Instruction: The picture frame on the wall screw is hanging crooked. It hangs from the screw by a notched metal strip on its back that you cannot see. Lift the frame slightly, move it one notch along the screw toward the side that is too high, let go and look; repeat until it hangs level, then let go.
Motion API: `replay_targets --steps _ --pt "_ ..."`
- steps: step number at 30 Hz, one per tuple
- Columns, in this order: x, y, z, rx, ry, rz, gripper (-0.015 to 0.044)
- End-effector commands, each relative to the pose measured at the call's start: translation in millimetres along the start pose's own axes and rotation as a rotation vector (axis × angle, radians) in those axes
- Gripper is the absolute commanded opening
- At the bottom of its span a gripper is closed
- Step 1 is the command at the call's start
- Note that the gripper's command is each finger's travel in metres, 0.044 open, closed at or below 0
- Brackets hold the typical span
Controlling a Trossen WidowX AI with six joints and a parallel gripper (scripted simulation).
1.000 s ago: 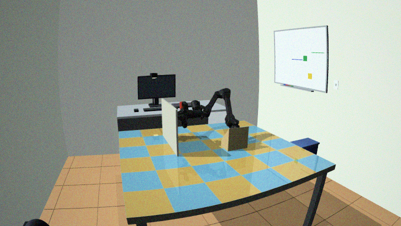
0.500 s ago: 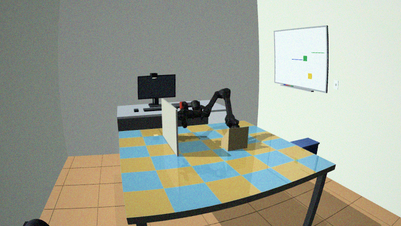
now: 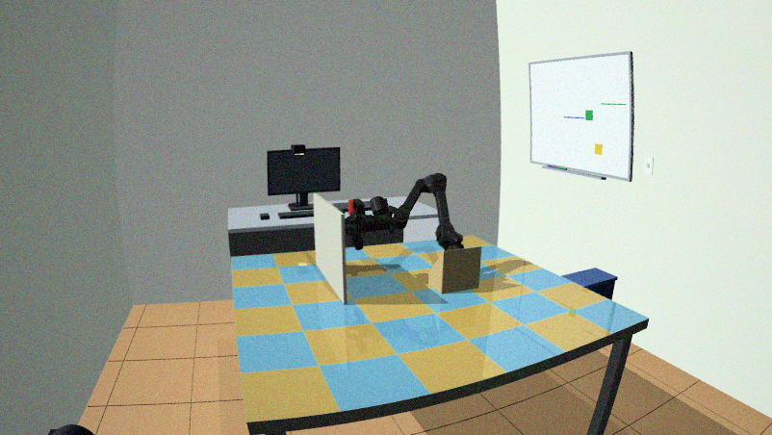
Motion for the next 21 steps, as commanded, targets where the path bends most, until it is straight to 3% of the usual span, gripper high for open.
replay_targets --steps 1,21 --pt "-0.6 2.9 -2.4 0.000 -0.004 -0.016 0.0000" --pt "-0.6 6.0 -7.6 0.000 -0.004 -0.016 0.0000"
Point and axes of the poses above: the point midway between the two fingers, 35 mm back from their tips, its own x axis back along the fingers, its own y axis across the jaws, z = x × y, the point moved 10 cm from there along x, back along the fingers, and after that the axes turned 8 degrees about -x, right-handed, at the moved point
